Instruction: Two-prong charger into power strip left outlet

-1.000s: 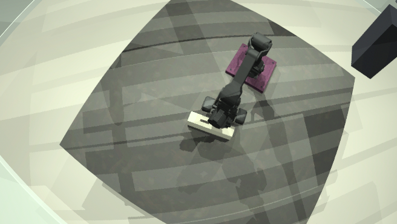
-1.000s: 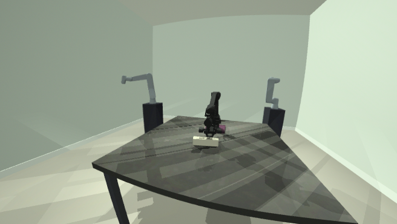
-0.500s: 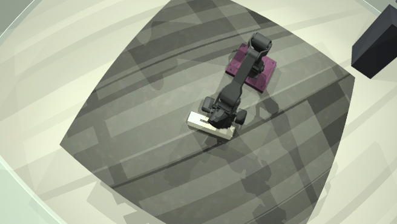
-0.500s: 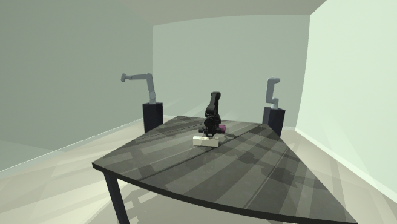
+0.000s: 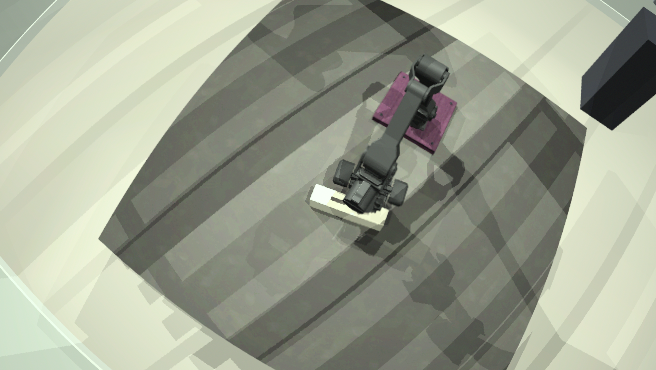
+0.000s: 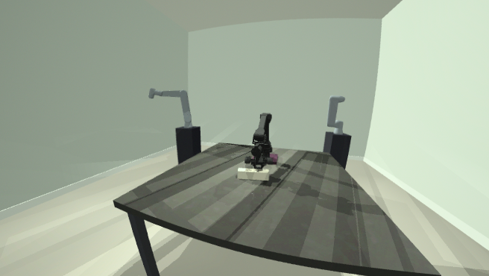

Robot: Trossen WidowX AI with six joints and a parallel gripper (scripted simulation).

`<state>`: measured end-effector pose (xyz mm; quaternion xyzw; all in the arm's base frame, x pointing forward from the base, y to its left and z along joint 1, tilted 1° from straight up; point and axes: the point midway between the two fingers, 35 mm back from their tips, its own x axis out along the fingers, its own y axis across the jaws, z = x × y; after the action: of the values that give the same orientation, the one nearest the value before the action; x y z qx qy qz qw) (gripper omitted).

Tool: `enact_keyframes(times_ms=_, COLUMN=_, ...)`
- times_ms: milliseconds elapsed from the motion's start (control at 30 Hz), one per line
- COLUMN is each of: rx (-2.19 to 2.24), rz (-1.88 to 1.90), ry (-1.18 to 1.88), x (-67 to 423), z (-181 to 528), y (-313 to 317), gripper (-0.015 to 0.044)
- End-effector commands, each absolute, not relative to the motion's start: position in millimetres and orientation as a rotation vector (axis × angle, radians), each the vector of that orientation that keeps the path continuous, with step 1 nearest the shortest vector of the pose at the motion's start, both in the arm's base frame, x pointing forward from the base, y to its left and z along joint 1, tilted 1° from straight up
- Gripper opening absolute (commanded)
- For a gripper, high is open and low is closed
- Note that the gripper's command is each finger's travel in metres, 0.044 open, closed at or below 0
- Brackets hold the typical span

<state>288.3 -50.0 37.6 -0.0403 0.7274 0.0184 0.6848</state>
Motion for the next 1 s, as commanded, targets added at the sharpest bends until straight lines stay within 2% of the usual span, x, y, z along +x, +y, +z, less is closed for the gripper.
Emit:
enact_keyframes(times_ms=0, rx=-0.091, rz=0.037, ry=1.621, x=291.3, z=39.8, y=-50.5, gripper=0.0000)
enact_keyframes(times_ms=967, rx=-0.091, rz=0.037, ry=1.620, x=296.4, z=39.9, y=-50.0, gripper=0.0000)
